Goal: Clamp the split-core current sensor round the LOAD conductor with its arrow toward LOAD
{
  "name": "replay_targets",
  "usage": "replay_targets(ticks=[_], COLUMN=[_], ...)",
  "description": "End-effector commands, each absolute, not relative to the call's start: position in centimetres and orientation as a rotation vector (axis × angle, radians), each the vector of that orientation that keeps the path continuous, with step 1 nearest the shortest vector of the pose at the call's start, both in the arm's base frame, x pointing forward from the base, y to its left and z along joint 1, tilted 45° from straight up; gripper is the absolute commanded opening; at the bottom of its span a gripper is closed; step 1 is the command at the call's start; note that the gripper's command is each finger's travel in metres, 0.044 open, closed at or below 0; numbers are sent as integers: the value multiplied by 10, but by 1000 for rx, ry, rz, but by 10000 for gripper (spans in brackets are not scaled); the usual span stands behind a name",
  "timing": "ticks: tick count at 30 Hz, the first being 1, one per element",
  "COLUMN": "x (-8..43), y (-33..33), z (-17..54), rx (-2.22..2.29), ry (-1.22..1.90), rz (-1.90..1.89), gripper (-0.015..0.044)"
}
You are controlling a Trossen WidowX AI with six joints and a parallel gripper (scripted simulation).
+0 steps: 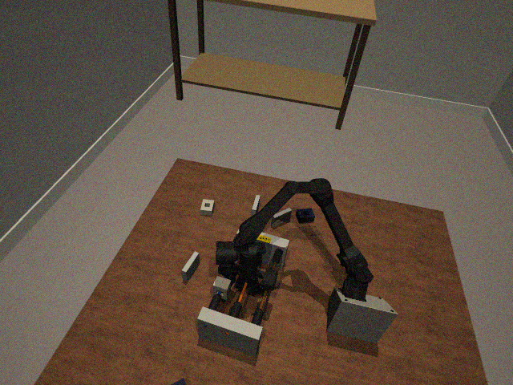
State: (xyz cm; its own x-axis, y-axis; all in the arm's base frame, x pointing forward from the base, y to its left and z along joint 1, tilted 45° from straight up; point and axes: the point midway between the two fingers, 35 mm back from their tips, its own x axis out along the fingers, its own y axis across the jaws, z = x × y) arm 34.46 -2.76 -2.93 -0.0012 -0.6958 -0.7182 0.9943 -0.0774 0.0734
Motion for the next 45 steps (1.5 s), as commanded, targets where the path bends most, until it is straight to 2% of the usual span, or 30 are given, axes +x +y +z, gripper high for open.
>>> replay_targets(ticks=[1, 19, 30, 45], x=[345, 345, 345, 345], y=[-27, -27, -27, -27], z=[-29, -29, -29, -29], rx=[709, 709, 709, 709], ry=[550, 550, 550, 550], rz=[-1520, -1520, -1520, -1520], gripper=[407, 287, 0, 0])
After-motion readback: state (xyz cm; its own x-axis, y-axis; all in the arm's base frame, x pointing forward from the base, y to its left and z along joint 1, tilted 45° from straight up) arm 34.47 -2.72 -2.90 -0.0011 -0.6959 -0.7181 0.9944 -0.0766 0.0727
